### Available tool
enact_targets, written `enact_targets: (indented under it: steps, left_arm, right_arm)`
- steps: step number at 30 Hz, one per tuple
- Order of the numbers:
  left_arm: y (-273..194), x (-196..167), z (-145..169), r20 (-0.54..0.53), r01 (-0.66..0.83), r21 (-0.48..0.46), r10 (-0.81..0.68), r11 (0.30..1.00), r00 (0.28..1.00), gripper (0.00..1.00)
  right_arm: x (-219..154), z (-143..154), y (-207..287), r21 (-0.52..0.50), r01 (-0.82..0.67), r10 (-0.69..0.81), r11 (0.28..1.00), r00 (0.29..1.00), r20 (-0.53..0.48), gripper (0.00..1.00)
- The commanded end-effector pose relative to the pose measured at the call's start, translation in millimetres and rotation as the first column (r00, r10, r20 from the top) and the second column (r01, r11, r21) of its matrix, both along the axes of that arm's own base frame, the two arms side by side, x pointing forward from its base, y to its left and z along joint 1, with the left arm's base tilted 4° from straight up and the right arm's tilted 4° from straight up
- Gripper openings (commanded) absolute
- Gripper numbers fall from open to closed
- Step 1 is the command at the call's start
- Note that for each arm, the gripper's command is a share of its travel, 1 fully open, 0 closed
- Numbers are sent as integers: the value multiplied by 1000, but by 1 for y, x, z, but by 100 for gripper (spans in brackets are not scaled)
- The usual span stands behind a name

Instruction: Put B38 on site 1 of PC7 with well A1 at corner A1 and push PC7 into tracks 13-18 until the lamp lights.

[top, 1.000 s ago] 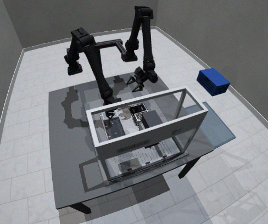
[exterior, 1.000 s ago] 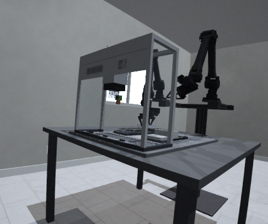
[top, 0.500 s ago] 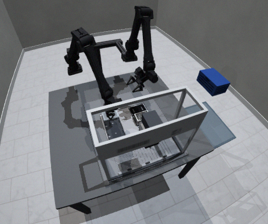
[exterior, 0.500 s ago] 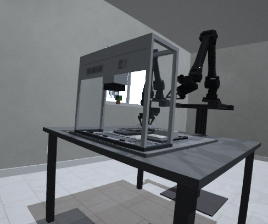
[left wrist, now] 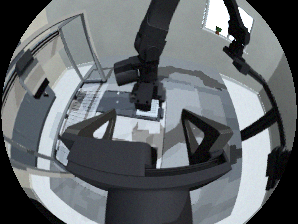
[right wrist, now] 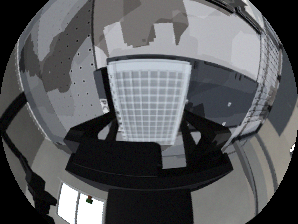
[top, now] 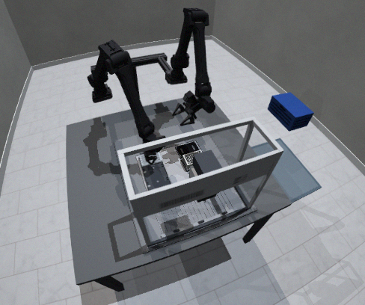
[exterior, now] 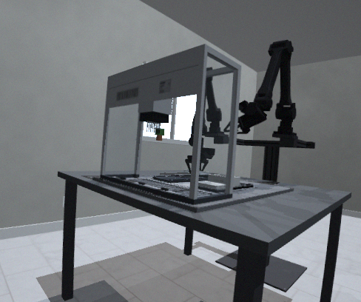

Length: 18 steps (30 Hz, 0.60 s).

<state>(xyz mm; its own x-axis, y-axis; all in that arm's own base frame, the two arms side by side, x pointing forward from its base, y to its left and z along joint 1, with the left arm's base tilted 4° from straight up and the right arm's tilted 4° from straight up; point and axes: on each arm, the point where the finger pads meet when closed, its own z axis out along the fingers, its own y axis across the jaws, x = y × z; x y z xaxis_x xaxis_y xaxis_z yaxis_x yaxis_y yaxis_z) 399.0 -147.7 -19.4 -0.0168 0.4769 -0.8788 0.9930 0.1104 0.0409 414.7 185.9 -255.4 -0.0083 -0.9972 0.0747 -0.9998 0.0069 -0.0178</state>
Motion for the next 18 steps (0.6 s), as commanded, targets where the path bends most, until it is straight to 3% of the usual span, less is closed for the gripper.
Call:
enact_targets:
  steps: [1,11,18]
  left_arm:
    - [-1,7,3,12,-3,-4,3,1000,1000,100]
    - [-1,7,3,12,-3,-4,3,1000,1000,100]
    - [-1,7,3,12,-3,-4,3,1000,1000,100]
  right_arm:
    - [25,13,6,26,7,-8,1000,999,44,82]
    - [23,5,4,18,-4,4,1000,999,32,82]
    - [17,-17,0,23,4,-4,1000,999,32,82]
